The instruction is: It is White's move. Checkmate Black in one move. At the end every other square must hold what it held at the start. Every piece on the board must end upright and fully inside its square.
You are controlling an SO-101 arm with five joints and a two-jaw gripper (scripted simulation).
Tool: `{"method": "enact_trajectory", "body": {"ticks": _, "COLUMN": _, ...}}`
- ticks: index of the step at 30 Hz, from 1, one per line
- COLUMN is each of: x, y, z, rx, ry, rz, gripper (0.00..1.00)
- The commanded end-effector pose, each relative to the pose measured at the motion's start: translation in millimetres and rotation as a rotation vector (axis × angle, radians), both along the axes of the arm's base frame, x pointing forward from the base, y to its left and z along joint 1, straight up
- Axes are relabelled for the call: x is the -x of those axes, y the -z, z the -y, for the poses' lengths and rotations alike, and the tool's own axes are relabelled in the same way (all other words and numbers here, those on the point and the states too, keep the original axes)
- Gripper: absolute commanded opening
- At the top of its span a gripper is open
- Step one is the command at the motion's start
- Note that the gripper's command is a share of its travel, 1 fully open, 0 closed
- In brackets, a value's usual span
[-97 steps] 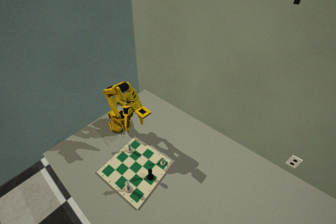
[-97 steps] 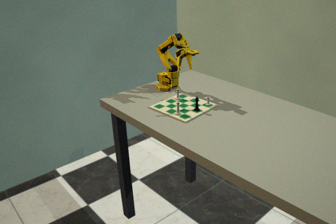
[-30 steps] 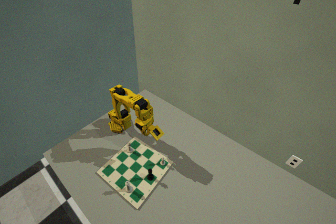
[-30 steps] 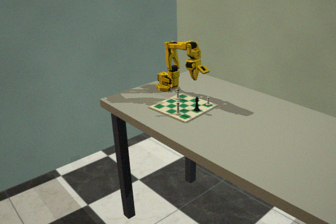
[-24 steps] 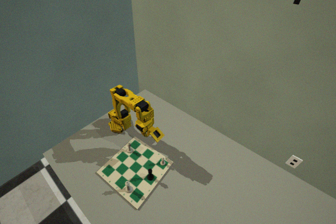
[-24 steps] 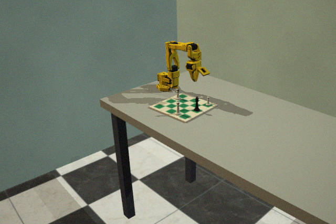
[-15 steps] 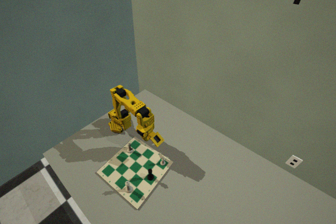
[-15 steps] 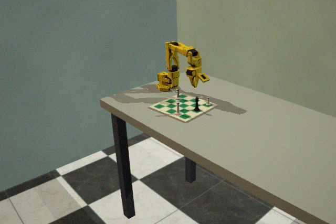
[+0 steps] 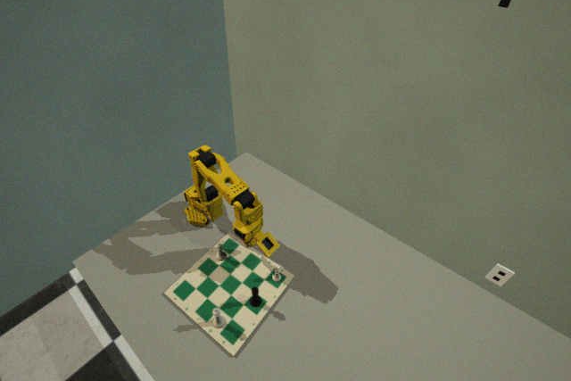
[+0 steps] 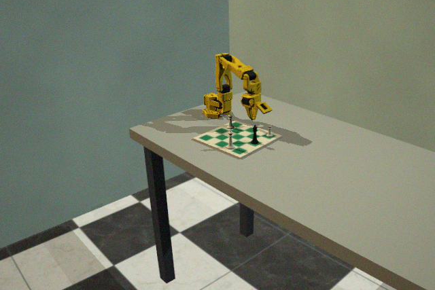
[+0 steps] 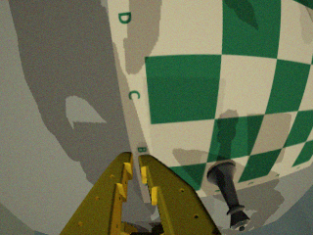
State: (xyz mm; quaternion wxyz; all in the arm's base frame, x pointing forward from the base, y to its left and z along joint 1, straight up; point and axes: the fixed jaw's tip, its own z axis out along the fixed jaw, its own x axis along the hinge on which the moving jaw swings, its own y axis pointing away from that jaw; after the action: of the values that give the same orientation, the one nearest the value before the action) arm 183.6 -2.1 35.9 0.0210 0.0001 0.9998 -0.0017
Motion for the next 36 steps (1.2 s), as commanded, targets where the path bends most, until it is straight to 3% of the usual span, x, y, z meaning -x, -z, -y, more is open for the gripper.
{"method": "enact_trajectory", "body": {"ticks": 1, "x": 2.6, "y": 5.0, "z": -1.7, "rx": -0.002, "ry": 0.001, "rz": -0.020, "gripper": 0.00}}
{"method": "enact_trajectory", "body": {"ticks": 36, "x": 6.2, "y": 10.0, "z": -1.9, "rx": -0.002, "ry": 0.000, "rz": -0.020, "gripper": 0.00}}
